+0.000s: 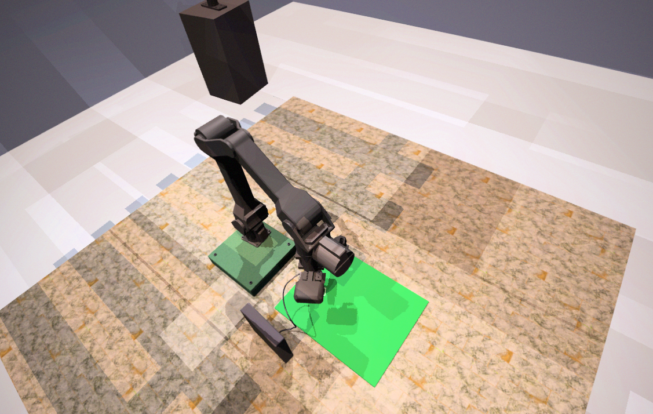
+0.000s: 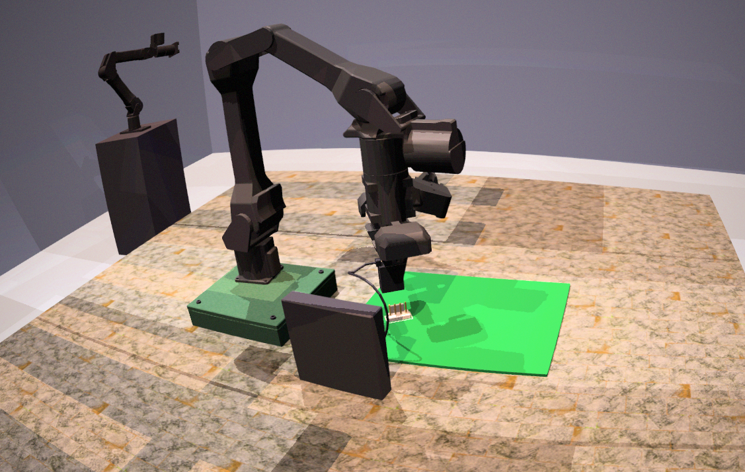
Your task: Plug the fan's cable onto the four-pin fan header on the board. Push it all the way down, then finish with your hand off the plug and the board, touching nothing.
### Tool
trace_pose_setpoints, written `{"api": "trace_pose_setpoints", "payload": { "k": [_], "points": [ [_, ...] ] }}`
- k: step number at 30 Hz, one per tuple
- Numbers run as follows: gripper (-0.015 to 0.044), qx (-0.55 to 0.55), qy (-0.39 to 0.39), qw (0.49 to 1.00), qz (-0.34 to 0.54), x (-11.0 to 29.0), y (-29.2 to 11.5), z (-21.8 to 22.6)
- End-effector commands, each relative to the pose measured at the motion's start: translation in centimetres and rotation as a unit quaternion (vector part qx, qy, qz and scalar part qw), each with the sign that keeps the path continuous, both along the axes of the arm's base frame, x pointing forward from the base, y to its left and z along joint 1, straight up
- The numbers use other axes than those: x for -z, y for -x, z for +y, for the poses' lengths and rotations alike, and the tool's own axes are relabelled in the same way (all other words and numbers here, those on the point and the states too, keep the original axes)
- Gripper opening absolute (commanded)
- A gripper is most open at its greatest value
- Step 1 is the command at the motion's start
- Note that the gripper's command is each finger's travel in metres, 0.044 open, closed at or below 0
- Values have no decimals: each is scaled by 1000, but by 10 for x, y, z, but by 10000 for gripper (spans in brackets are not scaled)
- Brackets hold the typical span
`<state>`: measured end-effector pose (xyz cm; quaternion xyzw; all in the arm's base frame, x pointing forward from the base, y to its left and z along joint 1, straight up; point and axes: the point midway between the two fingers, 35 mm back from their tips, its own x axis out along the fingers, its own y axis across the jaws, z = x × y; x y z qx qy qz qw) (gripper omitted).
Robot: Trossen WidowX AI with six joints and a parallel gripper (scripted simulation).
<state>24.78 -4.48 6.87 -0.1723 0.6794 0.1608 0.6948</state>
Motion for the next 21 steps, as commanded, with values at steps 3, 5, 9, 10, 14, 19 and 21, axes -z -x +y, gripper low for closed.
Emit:
{"api": "trace_pose_setpoints", "payload": {
  "k": [3,5,9,10,14,19,21],
  "points": [
    [0,3,-2,1000,1,-1,-1,2],
    [0,3,-2,1000,1,-1,-1,2],
    [0,3,-2,1000,1,-1,-4,3],
    [0,3,-2,1000,1,-1,-4,3],
    [0,3,-2,1000,1,-1,-4,3],
    [0,3,-2,1000,1,-1,-7,3],
    [0,3,-2,1000,1,-1,-7,3]
  ]
}}
